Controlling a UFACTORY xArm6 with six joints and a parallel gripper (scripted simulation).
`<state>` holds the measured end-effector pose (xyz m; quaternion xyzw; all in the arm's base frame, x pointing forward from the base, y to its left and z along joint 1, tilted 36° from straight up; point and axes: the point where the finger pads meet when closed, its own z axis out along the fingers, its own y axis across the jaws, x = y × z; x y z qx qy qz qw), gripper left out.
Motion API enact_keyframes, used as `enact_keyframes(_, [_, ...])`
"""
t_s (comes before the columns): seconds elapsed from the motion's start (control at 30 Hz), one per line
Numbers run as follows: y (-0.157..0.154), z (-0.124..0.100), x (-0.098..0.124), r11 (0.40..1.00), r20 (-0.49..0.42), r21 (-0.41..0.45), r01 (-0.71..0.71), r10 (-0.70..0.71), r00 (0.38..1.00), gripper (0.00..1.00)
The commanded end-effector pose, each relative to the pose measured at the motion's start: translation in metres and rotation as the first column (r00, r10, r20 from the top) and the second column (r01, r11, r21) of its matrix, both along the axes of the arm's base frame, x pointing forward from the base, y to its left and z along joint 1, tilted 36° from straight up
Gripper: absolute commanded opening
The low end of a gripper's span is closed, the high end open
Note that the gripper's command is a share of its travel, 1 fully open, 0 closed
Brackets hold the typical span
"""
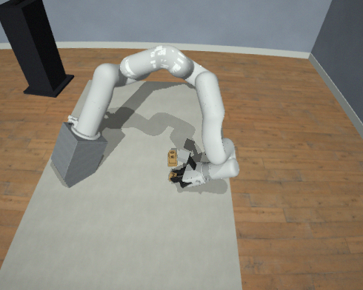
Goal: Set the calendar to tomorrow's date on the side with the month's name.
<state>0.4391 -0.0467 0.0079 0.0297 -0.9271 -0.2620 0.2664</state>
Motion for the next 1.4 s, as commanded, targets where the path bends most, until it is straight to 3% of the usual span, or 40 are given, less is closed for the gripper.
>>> enact_keyframes(0.0, [-0.0008, 0.0011, 0.0009, 1.0, 0.003, -0.001, 0.001, -0.001, 1.0, 0.35])
enact_keyframes(0.03, [-0.0008, 0.0011, 0.0009, 1.0, 0.003, -0.001, 0.001, -0.001, 1.0, 0.39])
enact_keyframes(0.17, [-0.0008, 0.0011, 0.0009, 1.0, 0.003, -0.001, 0.001, -0.001, 1.0, 0.39])
enact_keyframes(0.37, [-0.0008, 0.0011, 0.0009, 1.0, 0.003, -0.001, 0.001, -0.001, 1.0, 0.47])
enact_keyframes(0.4, [-0.0008, 0.0011, 0.0009, 1.0, 0.003, -0.001, 0.001, -0.001, 1.0, 0.69])
enact_keyframes(1.37, [-0.0056, 0.0101, -0.0037, 1.0, 0.003, -0.001, 0.001, -0.001, 1.0, 0.69])
